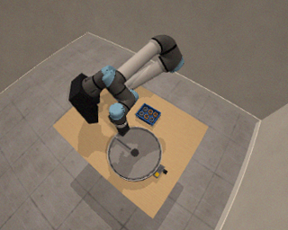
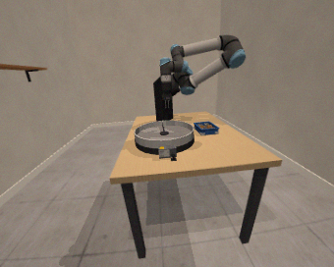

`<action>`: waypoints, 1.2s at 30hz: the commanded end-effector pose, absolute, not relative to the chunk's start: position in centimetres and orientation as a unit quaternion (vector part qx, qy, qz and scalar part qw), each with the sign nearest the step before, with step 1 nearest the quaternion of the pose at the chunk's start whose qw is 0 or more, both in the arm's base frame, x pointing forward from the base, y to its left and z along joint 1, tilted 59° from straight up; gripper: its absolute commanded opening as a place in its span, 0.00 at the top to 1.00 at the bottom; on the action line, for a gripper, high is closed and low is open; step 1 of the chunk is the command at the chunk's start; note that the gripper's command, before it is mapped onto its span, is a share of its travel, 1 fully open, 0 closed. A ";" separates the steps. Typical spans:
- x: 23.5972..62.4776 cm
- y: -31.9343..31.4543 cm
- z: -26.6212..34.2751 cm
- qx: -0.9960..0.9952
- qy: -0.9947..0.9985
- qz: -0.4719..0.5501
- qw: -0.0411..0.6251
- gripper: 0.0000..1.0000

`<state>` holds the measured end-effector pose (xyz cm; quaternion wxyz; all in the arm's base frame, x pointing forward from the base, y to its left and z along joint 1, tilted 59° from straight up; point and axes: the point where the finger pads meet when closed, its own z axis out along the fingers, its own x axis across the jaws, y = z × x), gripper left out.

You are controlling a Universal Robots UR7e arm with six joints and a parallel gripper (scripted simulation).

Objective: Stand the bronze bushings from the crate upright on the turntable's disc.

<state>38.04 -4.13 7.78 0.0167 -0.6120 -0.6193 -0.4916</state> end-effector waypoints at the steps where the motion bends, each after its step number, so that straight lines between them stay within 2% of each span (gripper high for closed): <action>1: 38.0 -4.2 7.8 -0.612 -0.619 -0.492 0.016 0.64; 36: 38.0 -2.8 8.5 -0.612 -0.619 -0.491 0.016 0.64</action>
